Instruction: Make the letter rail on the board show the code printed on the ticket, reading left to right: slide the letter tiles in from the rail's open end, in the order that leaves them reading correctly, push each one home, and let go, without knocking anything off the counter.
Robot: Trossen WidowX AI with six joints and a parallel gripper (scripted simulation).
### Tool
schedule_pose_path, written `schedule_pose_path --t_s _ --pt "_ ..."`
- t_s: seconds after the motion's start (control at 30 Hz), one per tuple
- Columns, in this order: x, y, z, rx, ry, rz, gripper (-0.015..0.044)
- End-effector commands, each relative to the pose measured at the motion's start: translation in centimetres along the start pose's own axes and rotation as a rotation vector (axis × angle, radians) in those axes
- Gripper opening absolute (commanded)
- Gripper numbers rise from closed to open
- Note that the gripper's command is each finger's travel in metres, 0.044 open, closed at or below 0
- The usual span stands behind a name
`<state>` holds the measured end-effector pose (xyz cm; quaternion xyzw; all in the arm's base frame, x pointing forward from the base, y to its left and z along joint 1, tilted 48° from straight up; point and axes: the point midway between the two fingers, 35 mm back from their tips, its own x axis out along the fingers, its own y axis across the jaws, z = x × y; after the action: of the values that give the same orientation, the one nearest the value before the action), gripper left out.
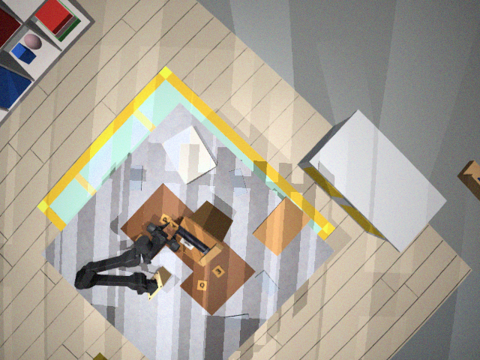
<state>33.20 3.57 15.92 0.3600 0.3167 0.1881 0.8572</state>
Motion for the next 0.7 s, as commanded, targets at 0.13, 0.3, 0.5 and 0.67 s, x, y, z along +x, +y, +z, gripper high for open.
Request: schedule_pose_path --t_s 0.13,0.3,0.5,0.67 --pt "0.1 -0.4 -0.1 -0.002 0.004 0.004 0.0" --pt "0.1 -0.7 -0.1 -0.002 0.004 0.004 0.0" --pt "0.1 -1.0 -0.1 -0.002 0.004 0.004 0.0" --pt "0.1 -1.2 -0.1 -0.003 0.004 0.004 0.0"
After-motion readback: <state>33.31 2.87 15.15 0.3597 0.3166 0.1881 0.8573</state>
